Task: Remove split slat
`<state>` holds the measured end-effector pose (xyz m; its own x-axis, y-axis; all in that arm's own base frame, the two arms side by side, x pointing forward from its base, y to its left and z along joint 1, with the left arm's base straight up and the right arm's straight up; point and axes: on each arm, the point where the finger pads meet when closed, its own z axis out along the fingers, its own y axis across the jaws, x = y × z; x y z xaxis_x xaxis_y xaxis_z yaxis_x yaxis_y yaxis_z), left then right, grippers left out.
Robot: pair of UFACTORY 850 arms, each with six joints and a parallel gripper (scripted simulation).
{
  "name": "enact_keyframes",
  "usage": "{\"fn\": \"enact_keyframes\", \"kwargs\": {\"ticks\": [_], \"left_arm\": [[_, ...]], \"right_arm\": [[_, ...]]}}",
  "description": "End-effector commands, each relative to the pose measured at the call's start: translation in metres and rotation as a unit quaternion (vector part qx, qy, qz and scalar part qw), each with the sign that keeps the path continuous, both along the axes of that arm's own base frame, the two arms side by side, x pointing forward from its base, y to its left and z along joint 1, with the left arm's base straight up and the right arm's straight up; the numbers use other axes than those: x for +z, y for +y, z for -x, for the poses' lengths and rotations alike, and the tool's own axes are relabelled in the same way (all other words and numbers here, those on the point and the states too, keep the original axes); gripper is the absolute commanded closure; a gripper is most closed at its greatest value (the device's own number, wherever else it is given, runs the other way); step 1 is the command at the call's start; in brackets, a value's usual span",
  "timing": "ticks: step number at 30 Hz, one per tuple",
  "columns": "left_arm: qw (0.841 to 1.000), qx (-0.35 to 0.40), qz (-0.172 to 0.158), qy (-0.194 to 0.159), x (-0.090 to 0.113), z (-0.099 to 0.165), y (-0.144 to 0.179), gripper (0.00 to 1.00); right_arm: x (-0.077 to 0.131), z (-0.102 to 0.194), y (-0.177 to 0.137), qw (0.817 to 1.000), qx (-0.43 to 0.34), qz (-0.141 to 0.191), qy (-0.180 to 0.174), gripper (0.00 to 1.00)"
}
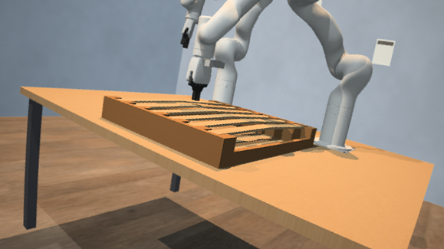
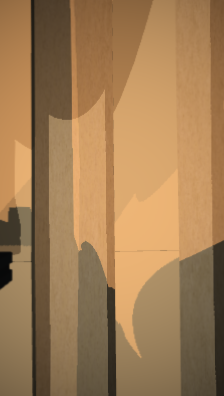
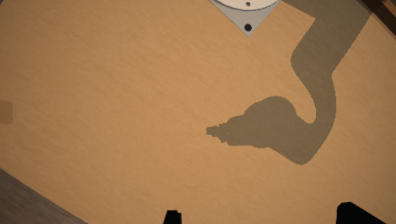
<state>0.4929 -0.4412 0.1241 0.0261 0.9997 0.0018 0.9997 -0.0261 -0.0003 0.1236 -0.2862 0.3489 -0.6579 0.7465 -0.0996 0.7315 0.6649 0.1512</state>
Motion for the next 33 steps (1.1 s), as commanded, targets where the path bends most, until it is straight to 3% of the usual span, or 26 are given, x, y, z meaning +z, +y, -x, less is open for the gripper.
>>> {"fn": "enact_keyframes", "kwargs": {"ticks": [1,33], "left_arm": [[1.000,0.000,0.001,-0.001,0.0008,-0.0006,-0.0006,1.00],[1.000,0.000,0.001,-0.001,-0.0031,-0.0003,-0.0010,1.00]], "right_arm": [[0.0007,-0.0002,-0.0006,1.000,0.000,0.001,0.000,0.00],[0.0007,-0.0002,-0.0006,1.000,0.000,0.001,0.000,0.00]]}}
